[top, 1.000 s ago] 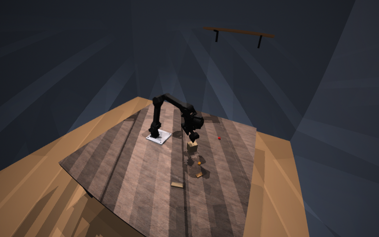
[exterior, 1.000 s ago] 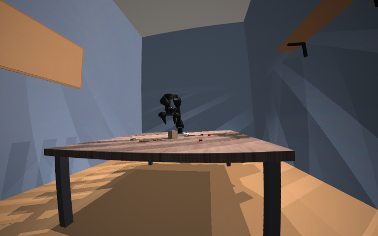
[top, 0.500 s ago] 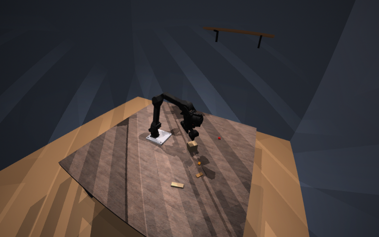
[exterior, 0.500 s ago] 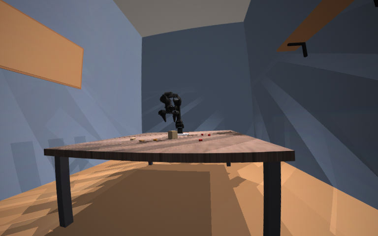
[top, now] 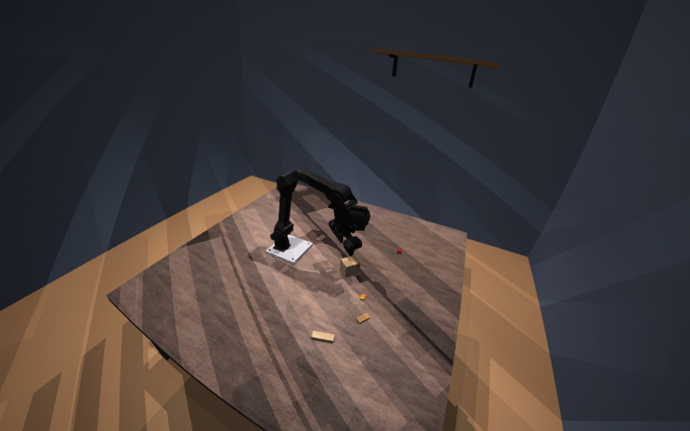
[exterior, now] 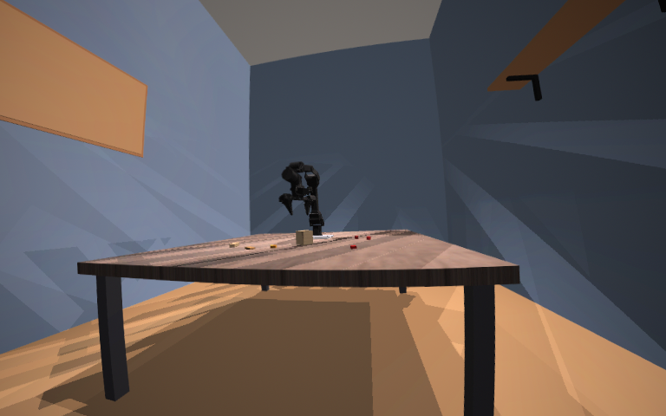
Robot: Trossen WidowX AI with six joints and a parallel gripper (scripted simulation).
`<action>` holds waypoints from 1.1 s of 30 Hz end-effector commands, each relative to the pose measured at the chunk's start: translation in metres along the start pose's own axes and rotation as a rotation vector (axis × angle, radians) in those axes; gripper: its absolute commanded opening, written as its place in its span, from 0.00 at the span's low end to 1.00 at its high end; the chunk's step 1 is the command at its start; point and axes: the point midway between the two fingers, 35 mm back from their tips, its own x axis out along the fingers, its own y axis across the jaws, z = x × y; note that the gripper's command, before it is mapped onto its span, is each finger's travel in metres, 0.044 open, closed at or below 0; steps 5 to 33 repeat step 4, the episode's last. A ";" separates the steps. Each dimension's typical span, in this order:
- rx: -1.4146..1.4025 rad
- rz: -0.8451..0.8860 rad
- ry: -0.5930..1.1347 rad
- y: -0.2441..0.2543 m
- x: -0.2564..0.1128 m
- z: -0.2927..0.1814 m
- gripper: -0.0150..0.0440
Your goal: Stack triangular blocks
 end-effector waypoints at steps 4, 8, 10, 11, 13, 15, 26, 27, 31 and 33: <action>0.000 -0.004 -0.003 -0.001 -0.001 0.000 1.00; 0.000 -0.004 -0.003 -0.001 -0.001 0.000 1.00; 0.000 -0.004 -0.003 -0.001 -0.001 0.000 1.00; 0.000 -0.004 -0.003 -0.001 -0.001 0.000 1.00; 0.000 -0.004 -0.003 -0.001 -0.001 0.000 1.00; 0.000 -0.004 -0.003 -0.001 -0.001 0.000 1.00; 0.000 -0.004 -0.003 -0.001 -0.001 0.000 1.00; 0.000 -0.004 -0.003 -0.001 -0.001 0.000 1.00; 0.000 -0.004 -0.003 -0.001 -0.001 0.000 1.00; 0.000 -0.004 -0.003 -0.001 -0.001 0.000 1.00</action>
